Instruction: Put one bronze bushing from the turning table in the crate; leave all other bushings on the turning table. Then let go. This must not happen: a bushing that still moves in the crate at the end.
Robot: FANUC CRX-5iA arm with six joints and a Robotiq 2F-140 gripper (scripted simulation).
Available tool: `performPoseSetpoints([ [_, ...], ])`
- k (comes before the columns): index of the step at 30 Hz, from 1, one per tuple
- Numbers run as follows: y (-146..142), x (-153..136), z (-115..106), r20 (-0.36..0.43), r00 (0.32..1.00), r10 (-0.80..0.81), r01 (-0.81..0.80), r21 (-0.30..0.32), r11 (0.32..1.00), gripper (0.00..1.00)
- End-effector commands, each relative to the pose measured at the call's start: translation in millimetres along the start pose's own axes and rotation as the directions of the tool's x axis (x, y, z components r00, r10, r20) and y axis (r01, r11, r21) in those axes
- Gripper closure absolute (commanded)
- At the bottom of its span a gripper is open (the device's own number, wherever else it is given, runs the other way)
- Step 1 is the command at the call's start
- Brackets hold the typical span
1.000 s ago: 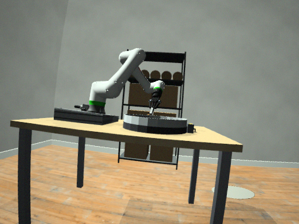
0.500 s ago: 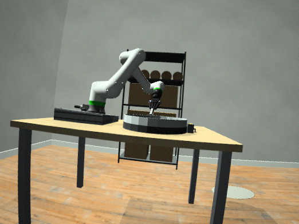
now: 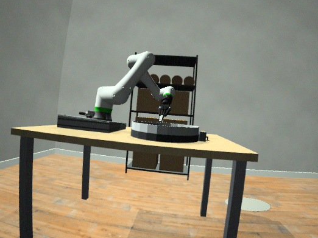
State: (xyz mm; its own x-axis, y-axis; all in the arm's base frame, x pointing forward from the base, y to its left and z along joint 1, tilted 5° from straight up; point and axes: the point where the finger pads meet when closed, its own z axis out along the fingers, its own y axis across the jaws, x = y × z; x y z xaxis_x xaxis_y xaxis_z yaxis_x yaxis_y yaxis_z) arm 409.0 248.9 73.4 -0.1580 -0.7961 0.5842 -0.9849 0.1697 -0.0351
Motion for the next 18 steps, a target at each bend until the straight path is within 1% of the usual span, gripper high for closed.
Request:
performPoseSetpoints([
  [1,-0.1,0.0,-0.2,0.000,1.000,0.000,0.000,0.000,1.000,1.00],
  [18,-0.1,-1.8,2.0,0.000,1.000,0.000,0.000,0.000,1.000,1.00],
])
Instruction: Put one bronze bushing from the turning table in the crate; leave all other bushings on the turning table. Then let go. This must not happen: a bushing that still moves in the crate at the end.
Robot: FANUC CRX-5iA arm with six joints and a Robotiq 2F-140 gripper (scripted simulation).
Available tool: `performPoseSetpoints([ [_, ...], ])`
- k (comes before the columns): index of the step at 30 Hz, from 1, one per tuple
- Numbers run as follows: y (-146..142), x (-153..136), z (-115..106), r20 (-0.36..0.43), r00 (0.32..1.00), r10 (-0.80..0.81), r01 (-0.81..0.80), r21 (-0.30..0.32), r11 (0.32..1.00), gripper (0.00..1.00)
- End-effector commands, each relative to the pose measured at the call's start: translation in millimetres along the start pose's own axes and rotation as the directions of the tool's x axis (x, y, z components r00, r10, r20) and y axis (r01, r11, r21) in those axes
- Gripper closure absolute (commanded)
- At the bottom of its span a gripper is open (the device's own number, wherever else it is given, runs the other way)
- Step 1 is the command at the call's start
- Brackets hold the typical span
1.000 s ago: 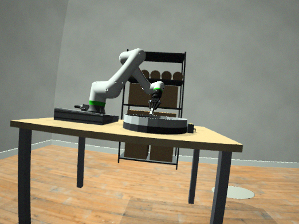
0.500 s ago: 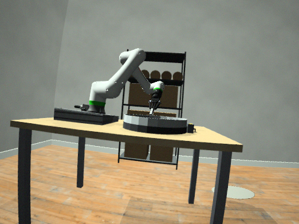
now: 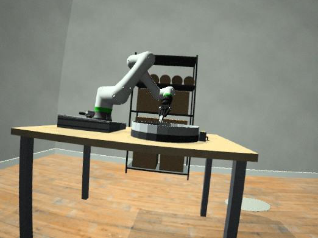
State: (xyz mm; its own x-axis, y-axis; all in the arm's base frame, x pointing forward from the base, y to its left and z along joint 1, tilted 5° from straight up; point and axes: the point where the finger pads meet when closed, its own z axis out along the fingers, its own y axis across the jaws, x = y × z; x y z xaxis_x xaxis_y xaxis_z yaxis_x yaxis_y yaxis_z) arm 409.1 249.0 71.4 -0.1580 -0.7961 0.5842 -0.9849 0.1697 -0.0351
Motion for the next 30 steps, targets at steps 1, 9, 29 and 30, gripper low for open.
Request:
performPoseSetpoints([
  [1,0,-1,1,0.000,1.000,0.000,0.000,0.000,1.000,1.00],
  [9,0,-6,7,0.000,1.000,0.000,0.000,0.000,1.000,1.00],
  [29,0,-24,28,0.000,1.000,0.000,0.000,0.000,1.000,1.00],
  [30,0,-25,29,0.000,1.000,0.000,0.000,0.000,1.000,1.00],
])
